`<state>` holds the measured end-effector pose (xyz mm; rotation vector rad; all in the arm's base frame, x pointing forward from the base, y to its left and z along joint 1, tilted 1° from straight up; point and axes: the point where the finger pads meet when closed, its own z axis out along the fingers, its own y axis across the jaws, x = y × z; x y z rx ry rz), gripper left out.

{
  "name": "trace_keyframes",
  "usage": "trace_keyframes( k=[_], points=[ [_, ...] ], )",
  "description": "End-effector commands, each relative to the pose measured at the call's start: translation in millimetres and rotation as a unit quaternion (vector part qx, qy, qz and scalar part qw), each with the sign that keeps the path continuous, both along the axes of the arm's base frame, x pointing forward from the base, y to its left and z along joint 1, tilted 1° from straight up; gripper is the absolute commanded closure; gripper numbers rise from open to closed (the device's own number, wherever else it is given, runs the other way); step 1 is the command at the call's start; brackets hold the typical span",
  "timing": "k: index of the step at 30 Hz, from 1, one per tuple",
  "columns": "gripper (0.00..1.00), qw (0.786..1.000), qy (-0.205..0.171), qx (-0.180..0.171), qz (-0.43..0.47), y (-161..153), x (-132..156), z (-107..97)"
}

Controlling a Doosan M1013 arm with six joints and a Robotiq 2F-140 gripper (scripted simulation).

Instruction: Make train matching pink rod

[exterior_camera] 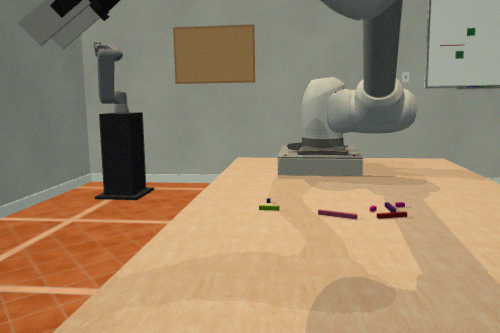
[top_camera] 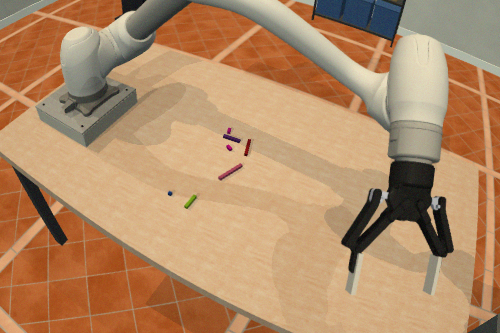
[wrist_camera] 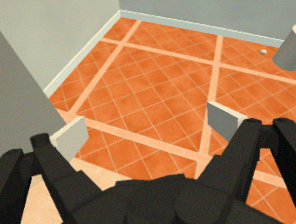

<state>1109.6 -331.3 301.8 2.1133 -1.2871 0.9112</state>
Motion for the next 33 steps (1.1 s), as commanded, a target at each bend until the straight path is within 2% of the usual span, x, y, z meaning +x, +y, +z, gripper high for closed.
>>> trace_keyframes(
  k=[1, 19, 32, 33],
  points=[
    [0.00, 1.000, 0.000, 0.000, 0.000, 0, 0, 0],
    [0.00, 1.000, 0.000, 0.002, 0.000, 2, -1, -1],
    [0.00, 0.995, -0.003, 0.099, 0.006, 123, -46, -68],
    [0.00, 0.995, -0.003, 0.099, 0.006, 123, -46, -68]
  ],
)
